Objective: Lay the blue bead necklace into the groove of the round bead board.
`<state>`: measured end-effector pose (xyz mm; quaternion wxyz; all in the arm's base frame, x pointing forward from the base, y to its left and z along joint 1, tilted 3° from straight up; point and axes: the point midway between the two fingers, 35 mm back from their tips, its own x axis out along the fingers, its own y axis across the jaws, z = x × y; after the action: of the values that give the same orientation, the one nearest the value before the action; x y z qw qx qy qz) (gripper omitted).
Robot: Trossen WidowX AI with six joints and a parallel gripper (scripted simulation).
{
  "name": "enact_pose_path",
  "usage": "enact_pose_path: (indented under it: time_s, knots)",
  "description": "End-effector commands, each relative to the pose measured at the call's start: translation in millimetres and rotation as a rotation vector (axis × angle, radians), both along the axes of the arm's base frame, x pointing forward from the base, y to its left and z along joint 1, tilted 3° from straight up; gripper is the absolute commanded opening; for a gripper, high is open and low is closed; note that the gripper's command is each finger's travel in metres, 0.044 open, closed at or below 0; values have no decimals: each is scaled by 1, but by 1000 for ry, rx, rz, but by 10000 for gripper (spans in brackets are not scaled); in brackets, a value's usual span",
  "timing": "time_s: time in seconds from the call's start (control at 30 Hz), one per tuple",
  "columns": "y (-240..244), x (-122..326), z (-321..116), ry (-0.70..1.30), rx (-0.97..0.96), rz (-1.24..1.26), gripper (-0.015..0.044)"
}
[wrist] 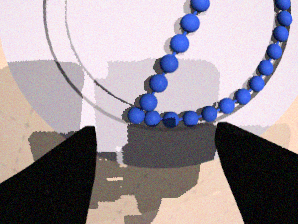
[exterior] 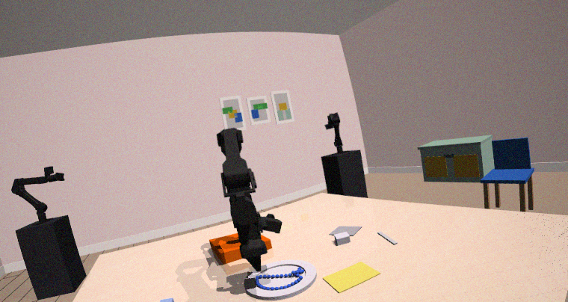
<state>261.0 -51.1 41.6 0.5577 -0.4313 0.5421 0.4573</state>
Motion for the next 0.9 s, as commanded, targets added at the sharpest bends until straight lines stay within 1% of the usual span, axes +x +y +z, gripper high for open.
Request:
enact_pose_path:
  time_s: [0.0, 0.2, 0.87]
  knots:
    - [1, -1, -7, 2, 0, -10, 120]
    - [0, 1, -5, -6, -1, -2, 120]
    - [2, -1, -36, 2, 0, -10, 120]
